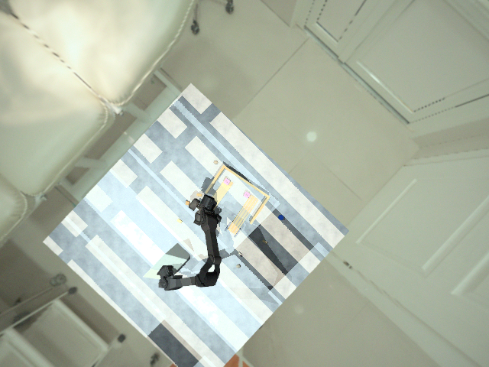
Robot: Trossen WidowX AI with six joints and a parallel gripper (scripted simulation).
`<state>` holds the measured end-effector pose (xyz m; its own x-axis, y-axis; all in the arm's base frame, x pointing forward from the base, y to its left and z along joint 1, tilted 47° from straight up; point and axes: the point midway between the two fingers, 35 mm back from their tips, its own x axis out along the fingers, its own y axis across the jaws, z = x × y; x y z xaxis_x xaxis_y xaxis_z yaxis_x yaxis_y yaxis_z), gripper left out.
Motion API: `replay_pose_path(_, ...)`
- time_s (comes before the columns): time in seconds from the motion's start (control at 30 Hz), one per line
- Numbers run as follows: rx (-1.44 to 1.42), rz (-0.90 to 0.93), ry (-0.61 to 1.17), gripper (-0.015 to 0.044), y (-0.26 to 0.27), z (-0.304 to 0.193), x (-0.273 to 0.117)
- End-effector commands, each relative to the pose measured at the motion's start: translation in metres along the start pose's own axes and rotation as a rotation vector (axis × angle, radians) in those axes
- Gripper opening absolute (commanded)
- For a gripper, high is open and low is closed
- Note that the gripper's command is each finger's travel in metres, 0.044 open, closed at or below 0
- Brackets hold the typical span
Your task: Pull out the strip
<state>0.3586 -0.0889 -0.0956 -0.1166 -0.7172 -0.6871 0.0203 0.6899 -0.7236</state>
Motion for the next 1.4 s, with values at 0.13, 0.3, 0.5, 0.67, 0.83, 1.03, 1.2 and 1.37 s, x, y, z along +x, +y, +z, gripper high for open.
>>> replay_pose_path(0.13, -0.007, -0.005, 0.0, 0.0, 0.0, -0.0012, 0.0014)
replay_pose_path(0.3, -0.007, -0.005, 0.0, 0.0, 0.0, -0.0012, 0.0017)
replay_pose_path(0.5, -0.007, -0.005, 0.0, 0.0, 0.0, -0.0012, 0.0018)
replay_pose_path(0.67, -0.007, -0.005, 0.0, 0.0, 0.0, -0.0013, 0.0023)
replay_pose_path(0.83, -0.007, -0.005, 0.0, 0.0, 0.0, -0.0013, 0.0028)
replay_pose_path(1.03, -0.007, -0.005, 0.0, 0.0, 0.0, -0.0013, 0.0034)
replay_pose_path(1.2, -0.007, -0.005, 0.0, 0.0, 0.0, -0.0012, 0.0039)
replay_pose_path(1.37, -0.007, -0.005, 0.0, 0.0, 0.0001, -0.0047, 0.0041)
